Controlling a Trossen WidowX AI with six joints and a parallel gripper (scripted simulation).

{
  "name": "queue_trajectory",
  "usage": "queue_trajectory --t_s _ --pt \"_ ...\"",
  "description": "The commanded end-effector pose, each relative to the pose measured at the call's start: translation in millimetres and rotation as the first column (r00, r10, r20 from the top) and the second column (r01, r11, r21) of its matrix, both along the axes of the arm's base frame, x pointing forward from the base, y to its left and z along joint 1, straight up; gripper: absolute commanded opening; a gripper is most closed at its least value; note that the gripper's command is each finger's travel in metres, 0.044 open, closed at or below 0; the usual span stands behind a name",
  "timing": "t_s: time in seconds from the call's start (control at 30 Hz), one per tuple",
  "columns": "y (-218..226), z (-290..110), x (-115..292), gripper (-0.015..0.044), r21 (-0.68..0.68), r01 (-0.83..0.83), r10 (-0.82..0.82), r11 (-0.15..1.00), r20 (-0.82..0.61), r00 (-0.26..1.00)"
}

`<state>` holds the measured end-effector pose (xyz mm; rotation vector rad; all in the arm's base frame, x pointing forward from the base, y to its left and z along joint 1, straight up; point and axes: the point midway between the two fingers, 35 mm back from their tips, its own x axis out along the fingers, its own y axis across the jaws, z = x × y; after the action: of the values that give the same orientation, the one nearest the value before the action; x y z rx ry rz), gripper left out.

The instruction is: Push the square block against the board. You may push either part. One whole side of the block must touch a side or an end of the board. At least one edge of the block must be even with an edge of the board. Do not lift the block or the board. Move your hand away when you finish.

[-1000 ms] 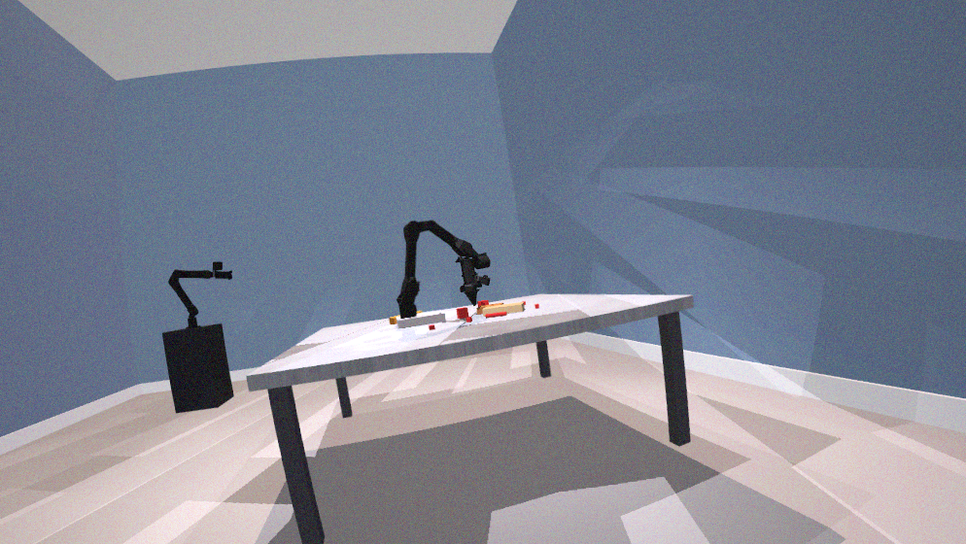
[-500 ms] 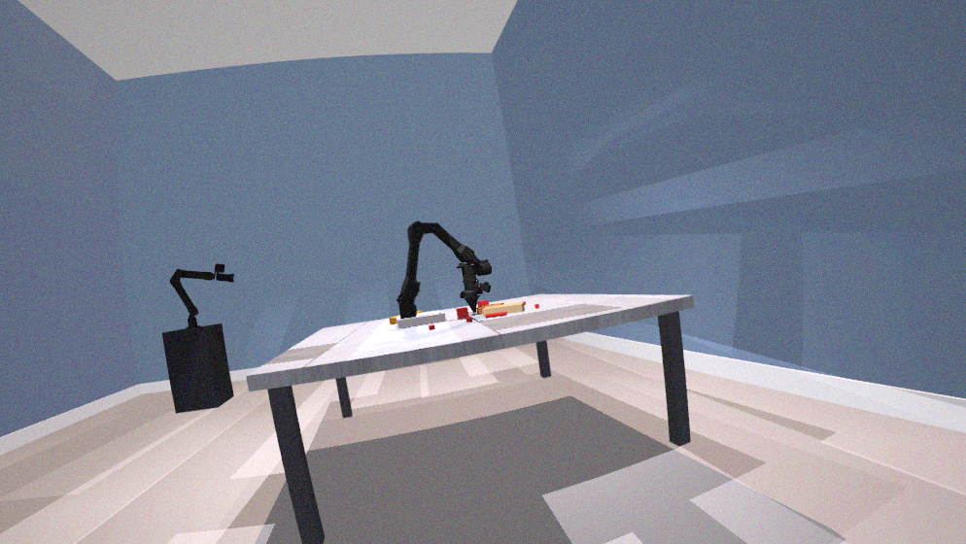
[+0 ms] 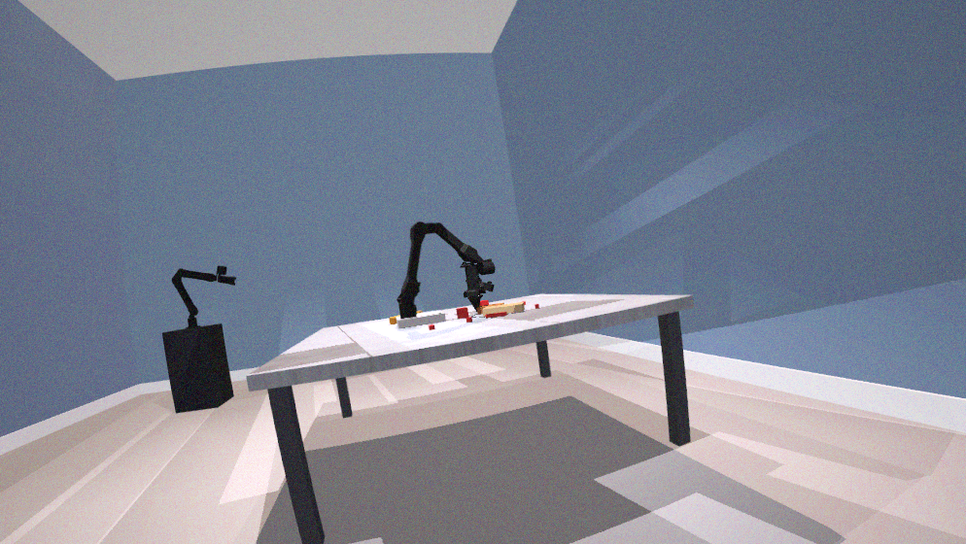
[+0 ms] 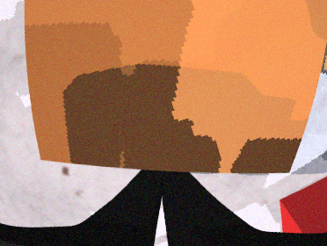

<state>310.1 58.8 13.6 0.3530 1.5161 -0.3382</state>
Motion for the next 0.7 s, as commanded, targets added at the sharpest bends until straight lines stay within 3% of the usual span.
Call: queue_trajectory --t_s 0.0,0.67 --pt "-1.9 -0.6 4.7 0.0 0.002 -0.001 0.001 1.0 -0.001 1.0" --pt "-10.2 0.2 22.6 0.0 0.001 -0.001 0.001 1.0 0.0 1.0"
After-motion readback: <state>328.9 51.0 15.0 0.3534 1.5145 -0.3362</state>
